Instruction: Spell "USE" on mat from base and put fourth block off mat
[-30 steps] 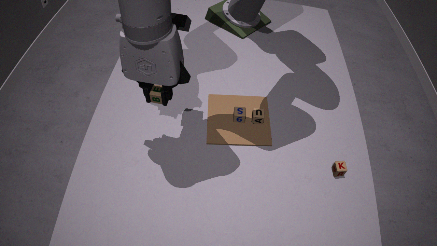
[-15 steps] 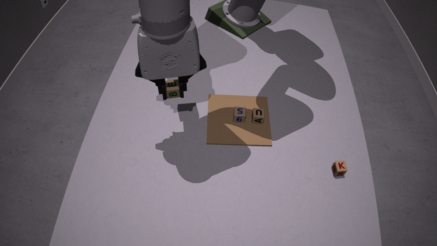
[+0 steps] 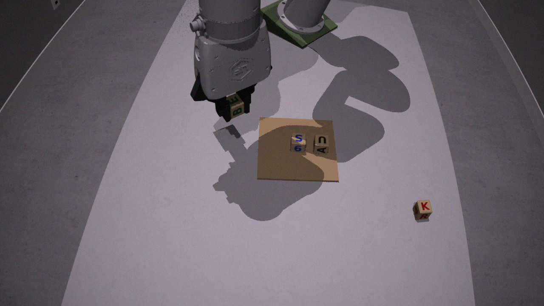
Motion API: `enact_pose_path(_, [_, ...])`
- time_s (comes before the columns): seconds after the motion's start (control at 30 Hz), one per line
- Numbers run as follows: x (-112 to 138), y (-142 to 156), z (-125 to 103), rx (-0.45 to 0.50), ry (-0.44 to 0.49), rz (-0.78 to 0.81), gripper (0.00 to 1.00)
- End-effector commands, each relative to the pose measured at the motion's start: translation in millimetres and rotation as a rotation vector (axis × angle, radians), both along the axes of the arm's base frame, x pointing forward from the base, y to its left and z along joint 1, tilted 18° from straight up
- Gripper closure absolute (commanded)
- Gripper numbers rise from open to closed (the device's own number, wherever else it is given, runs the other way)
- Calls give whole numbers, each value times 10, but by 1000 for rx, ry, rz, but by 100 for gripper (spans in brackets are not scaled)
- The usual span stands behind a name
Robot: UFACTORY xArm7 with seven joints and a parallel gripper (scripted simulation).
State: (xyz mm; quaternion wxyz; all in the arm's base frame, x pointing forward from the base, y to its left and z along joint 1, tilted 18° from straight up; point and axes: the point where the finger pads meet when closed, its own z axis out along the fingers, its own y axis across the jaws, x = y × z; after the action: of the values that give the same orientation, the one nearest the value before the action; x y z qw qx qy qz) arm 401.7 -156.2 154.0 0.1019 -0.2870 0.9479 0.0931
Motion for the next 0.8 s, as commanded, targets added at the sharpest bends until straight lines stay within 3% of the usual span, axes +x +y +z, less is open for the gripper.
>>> enact_pose_path(0.0, [-33,86,22,-25,-45,129,79])
enact_pose_path(0.77, [-165,510,61,-124,-207,672,79])
